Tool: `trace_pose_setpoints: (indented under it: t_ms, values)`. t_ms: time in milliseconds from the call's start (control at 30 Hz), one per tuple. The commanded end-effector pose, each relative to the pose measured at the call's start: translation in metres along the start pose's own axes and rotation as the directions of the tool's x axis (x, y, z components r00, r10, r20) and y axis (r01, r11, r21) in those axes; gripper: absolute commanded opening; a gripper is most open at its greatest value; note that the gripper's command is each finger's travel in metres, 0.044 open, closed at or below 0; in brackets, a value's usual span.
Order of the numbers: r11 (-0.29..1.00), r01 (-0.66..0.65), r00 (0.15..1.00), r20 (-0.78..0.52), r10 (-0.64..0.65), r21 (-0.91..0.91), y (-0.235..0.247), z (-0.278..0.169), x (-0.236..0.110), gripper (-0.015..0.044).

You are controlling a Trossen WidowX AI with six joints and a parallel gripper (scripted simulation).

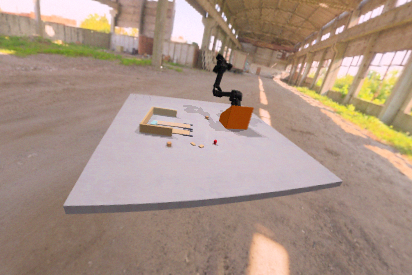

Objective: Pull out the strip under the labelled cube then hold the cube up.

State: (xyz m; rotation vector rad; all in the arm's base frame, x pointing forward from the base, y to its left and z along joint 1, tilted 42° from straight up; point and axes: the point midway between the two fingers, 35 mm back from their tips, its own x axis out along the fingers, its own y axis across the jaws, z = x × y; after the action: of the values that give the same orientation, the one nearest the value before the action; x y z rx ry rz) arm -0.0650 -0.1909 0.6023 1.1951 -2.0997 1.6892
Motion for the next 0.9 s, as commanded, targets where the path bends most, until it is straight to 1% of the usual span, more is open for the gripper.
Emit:
trace_pose_setpoints:
  t_ms: [0, 67, 100, 233, 333, 467, 633, 767, 867]
  values:
    - [0.997, 0.055, 0.995, -0.086, -0.050, 0.055, 0.001, -0.036, -0.005, 0.0400]
    - [0.993, 0.105, 0.988, -0.120, -0.097, 0.062, 0.000, -0.045, -0.009, 0.0400]
    - [0.989, 0.130, 0.981, -0.152, -0.119, 0.065, -0.001, -0.057, -0.012, 0.0400]
    - [0.974, 0.220, 0.934, -0.298, -0.194, 0.056, -0.002, -0.117, -0.031, 0.0400]
    - [0.958, 0.287, 0.878, -0.409, -0.250, 0.029, -0.004, -0.161, -0.053, 0.0400]
    - [0.928, 0.370, 0.767, -0.551, -0.327, -0.036, -0.006, -0.216, -0.094, 0.0400]
    - [0.882, 0.445, 0.583, -0.697, -0.419, -0.157, -0.010, -0.272, -0.159, 0.0400]
    - [0.853, 0.450, 0.446, -0.761, -0.471, -0.264, -0.014, -0.294, -0.204, 0.0400]
    - [0.838, 0.444, 0.375, -0.783, -0.496, -0.317, -0.017, -0.302, -0.227, 0.0400]
